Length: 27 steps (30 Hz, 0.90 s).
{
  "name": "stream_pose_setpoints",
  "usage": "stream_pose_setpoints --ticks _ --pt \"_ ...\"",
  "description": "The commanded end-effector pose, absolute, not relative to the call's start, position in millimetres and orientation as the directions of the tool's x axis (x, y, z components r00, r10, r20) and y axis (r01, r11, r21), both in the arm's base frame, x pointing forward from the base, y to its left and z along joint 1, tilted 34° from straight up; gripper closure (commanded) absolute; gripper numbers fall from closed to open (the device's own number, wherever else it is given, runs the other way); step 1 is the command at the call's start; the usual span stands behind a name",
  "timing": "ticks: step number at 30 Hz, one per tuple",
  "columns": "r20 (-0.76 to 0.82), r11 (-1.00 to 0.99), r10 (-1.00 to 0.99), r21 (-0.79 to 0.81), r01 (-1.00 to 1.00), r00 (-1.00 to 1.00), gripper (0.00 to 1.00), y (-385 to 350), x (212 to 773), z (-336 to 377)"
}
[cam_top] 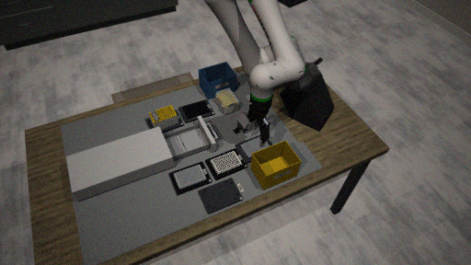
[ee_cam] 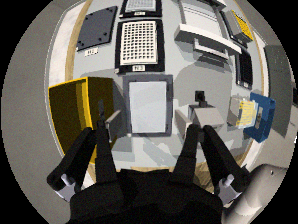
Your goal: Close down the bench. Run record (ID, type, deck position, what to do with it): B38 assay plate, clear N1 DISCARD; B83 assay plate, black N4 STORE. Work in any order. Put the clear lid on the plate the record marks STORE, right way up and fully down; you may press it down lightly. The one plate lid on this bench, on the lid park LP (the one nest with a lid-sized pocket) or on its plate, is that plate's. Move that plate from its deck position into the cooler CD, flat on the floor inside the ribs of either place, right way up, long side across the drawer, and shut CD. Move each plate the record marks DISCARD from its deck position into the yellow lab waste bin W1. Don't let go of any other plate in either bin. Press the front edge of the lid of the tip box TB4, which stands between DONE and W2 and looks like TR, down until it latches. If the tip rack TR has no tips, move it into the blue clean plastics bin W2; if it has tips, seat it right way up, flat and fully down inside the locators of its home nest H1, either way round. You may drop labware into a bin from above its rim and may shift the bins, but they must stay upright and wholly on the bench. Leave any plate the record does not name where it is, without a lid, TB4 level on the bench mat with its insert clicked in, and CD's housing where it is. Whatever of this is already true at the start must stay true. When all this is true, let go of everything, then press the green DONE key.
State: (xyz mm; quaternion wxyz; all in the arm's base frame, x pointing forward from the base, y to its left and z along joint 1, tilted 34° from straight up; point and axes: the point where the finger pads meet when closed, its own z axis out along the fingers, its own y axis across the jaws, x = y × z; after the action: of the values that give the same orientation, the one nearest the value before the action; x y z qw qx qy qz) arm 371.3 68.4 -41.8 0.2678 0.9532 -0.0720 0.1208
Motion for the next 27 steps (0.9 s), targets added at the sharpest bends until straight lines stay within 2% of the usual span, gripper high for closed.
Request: stream_pose_setpoints --ticks 1,27 --pt "0.269 -0.846 -0.072 0.493 -0.202 0.96 0.34 66.7 372.1 -44.8" --pt "0.269 -0.846 -0.072 0.493 -0.202 0.96 0.34 51.2 377.8 -69.0"
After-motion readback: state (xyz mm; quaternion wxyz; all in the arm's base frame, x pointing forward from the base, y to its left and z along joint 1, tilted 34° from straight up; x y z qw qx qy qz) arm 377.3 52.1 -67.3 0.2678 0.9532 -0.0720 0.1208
